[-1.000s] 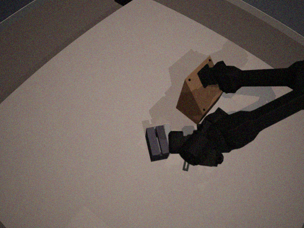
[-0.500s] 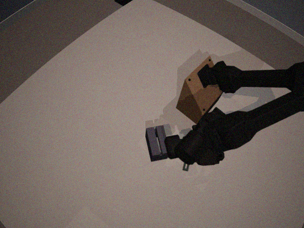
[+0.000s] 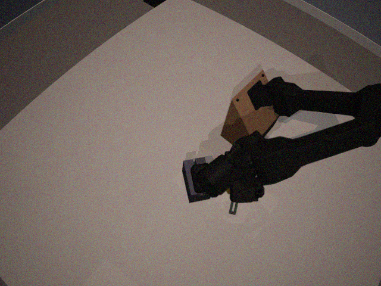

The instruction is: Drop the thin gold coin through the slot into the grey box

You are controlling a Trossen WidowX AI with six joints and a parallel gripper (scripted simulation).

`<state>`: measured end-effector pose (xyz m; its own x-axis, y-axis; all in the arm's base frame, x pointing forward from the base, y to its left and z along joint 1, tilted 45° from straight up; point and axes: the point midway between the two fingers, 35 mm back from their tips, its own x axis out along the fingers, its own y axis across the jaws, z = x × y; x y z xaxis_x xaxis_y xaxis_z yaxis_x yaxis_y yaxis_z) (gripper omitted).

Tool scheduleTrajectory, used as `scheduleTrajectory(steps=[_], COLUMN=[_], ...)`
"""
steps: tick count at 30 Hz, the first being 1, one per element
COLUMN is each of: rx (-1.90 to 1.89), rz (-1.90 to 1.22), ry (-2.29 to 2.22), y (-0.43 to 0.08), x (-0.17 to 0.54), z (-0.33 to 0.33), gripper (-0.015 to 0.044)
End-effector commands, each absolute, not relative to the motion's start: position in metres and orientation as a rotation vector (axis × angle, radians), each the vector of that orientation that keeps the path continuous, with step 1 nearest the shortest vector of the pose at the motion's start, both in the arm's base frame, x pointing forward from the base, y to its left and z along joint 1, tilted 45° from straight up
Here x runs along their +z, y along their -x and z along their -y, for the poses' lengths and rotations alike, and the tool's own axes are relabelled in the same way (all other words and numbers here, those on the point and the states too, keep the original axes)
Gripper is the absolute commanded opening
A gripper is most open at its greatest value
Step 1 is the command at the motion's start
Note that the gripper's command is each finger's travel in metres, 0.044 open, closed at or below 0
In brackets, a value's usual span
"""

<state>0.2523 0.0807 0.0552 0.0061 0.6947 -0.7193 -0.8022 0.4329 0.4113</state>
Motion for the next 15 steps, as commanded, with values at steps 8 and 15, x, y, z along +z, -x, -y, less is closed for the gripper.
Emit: scheduleTrajectory(steps=[8,15], rx=[1.182,1.187], rz=[-1.030,-1.022], ry=[0.138,0.140], y=[-0.263,-0.268], x=[0.036,0.024], z=[-0.062,-0.049], gripper=[0.0000,0.0000])
